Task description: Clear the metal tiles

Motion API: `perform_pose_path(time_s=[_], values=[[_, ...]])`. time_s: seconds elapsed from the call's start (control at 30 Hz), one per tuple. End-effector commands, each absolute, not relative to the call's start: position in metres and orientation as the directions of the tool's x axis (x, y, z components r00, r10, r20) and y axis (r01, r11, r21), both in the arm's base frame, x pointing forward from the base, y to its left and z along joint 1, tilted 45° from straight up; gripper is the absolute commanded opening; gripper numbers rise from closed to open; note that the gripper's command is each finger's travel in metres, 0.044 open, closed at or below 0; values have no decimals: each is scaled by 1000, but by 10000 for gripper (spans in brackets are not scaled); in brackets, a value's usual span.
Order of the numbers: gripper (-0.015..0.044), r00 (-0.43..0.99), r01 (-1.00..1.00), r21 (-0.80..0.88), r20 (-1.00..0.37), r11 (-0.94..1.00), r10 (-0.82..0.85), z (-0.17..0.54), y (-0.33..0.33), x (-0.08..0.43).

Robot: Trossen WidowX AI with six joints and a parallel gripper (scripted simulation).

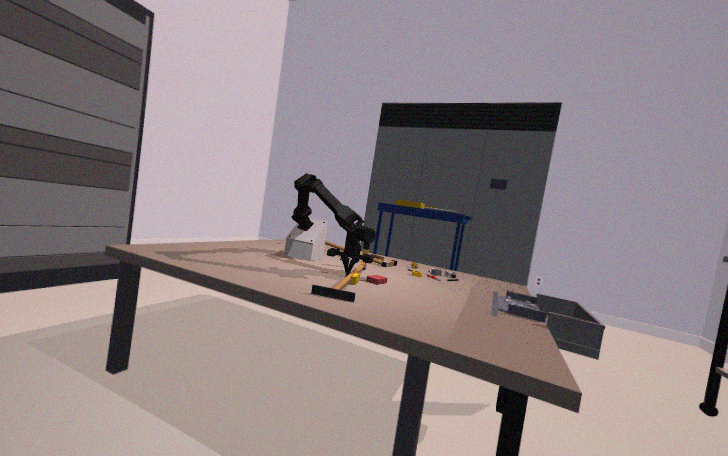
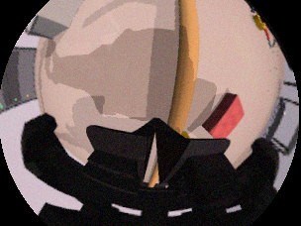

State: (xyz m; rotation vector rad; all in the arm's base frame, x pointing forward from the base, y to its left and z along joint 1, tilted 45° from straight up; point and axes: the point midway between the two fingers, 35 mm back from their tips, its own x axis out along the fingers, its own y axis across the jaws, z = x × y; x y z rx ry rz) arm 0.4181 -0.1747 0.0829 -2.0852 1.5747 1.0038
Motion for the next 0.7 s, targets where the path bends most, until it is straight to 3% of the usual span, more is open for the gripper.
perform_pose_path(time_s=[0.0, 0.67], values=[[0, 140, -935, 138, -704, -327, -696, 85, -173, 423], [0, 141, -935, 136, -705, -327, -695, 83, -167, 442]])
